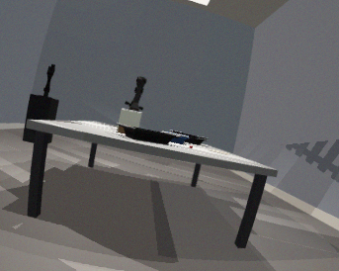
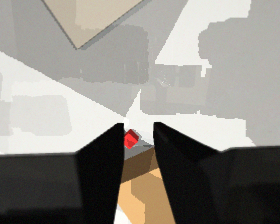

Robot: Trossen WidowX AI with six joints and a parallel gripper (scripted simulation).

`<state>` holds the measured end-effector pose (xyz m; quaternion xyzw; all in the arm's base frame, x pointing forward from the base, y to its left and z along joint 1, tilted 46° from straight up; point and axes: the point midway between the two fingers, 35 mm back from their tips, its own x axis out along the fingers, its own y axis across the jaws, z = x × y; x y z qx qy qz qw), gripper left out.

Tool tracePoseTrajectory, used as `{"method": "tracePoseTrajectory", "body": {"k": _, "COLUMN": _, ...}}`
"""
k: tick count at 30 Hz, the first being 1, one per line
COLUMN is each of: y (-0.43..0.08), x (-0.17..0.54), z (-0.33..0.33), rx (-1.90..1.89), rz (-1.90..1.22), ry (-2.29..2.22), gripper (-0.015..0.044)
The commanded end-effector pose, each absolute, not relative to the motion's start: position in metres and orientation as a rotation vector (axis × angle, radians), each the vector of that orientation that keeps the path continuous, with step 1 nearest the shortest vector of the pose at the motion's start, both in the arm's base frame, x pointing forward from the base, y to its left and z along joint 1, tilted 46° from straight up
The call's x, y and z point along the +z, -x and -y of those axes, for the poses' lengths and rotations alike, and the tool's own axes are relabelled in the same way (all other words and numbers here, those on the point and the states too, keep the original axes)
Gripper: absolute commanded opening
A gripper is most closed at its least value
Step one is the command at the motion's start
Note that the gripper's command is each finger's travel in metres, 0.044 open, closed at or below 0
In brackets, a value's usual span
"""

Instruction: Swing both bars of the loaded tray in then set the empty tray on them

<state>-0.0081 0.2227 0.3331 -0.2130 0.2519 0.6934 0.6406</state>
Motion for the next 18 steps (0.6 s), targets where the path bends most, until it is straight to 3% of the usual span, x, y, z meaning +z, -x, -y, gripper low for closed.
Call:
{"method": "tracePoseTrajectory", "body": {"k": 1, "y": -0.025, "x": 0.322, "z": -0.245, "rx": 1.456, "rz": -0.712, "ry": 0.444, "gripper": 0.0085}}
{"method": "tracePoseTrajectory", "body": {"k": 10, "y": -0.132, "x": 0.286, "z": -0.272, "rx": 1.160, "rz": -1.016, "ry": 0.256, "gripper": 0.0085}}
{"method": "tracePoseTrajectory", "body": {"k": 18, "y": -0.244, "x": 0.238, "z": -0.251, "rx": 0.894, "rz": -1.272, "ry": -0.031, "gripper": 0.0085}}
